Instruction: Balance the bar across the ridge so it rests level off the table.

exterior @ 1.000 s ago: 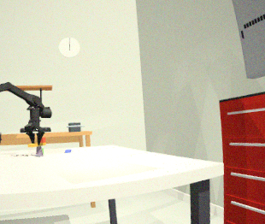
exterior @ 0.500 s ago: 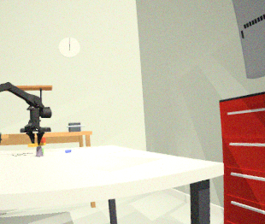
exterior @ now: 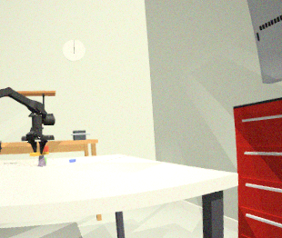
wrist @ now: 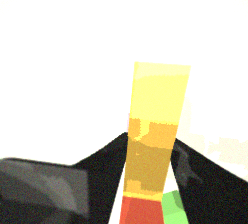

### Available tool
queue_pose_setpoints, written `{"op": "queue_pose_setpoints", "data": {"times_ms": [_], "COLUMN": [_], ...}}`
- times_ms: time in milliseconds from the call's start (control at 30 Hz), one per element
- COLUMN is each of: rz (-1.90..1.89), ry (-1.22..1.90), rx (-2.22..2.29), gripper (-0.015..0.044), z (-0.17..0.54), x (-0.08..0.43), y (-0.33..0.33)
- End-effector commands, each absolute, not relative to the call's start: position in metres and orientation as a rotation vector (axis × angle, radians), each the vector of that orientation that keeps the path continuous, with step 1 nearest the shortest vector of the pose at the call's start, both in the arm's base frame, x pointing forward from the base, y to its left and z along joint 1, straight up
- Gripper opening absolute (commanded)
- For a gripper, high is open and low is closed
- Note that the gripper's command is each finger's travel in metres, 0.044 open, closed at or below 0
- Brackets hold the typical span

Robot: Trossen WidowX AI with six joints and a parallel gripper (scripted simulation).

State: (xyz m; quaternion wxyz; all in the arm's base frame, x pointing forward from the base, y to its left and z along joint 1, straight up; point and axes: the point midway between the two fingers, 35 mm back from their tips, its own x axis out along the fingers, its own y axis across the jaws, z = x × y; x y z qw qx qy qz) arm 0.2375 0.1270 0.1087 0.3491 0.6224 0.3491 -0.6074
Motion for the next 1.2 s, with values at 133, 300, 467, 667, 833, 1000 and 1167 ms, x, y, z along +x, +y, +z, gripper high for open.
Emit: {"op": "queue_pose_setpoints", "data": {"times_ms": [133,300,467,667,833,1000,1167], "rz": [-1.574,-1.574,-1.574,-1.574,-1.574,-1.574,-1.574], "ry": [0.905,0.905,0.905,0.905,0.905,0.905,0.905], "rx": [1.613,1.613,1.613,1.613,1.613,1.613,1.613], "gripper": [0.0,0.0,0.0053,0.0167,0.0167,0.0167,0.0168], "z": [0.1087,0.1087,0.1087,0.1087,0.1087,0.1087,0.1087], "x": [0.2375,0.2375,0.2375,0.2375,0.2375,0.2375,0.2375], "y": [0.127,0.127,0.127,0.127,0.127,0.127,0.127]}}
